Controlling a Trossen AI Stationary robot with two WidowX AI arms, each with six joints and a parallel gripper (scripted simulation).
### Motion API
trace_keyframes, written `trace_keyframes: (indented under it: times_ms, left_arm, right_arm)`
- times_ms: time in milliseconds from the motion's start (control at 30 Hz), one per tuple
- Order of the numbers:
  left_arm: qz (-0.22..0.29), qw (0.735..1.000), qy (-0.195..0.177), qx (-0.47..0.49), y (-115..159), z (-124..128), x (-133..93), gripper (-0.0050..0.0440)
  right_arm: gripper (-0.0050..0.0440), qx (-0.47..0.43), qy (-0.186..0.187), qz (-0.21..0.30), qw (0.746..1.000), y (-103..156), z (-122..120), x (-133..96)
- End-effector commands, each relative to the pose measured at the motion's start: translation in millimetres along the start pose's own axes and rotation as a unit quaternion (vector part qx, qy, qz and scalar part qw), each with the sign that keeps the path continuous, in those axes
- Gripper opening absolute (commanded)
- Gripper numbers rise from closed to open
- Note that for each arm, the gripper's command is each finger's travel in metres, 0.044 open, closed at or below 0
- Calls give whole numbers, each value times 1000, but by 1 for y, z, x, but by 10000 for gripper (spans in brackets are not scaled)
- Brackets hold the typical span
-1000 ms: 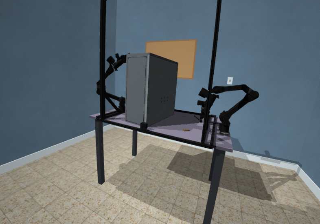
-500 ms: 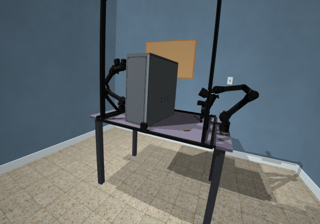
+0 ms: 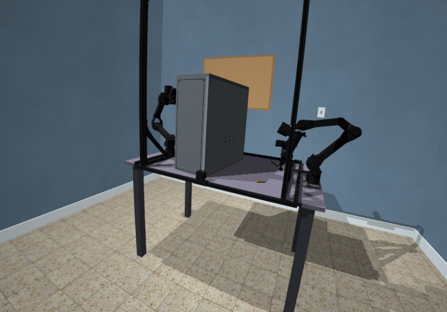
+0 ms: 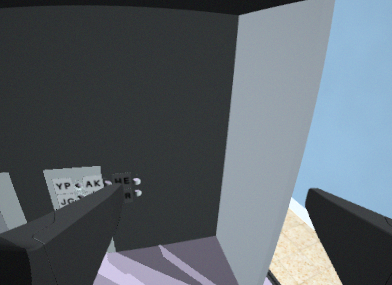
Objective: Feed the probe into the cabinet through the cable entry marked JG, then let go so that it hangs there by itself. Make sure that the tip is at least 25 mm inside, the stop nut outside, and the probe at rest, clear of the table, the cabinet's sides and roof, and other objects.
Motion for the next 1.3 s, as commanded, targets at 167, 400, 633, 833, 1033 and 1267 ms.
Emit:
trace_keyframes:
  times_ms: [167,400,633,833,1033,1267]
  left_arm:
    - [3,1000,4,2,1,0,-1,440]
    - [3,1000,4,2,1,0,-1,440]
    - [3,1000,4,2,1,0,-1,440]
    - [3,1000,4,2,1,0,-1,440]
    - [3,1000,4,2,1,0,-1,440]
    - [3,1000,4,2,1,0,-1,440]
  right_arm:
    - [440,22,8,7,1000,-6,-4,0]
    - [440,154,49,40,986,-42,-39,6]
    - [440,301,87,75,947,-71,-95,19]
    - [440,459,118,111,873,-80,-178,40]
    - [440,541,130,128,821,-71,-228,52]
    - [440,553,132,130,812,-68,-235,54]
Point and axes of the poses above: on each arm, the point midway between the two fingers, 35 mm back from their tips, its own x axis out along the fingers, its own z axis across the jaws, y = z × x, the point moved 6 cm from there along -x, back along the fingers, and after that the axes turned 11 degrees about x, right-handed, at the moved point
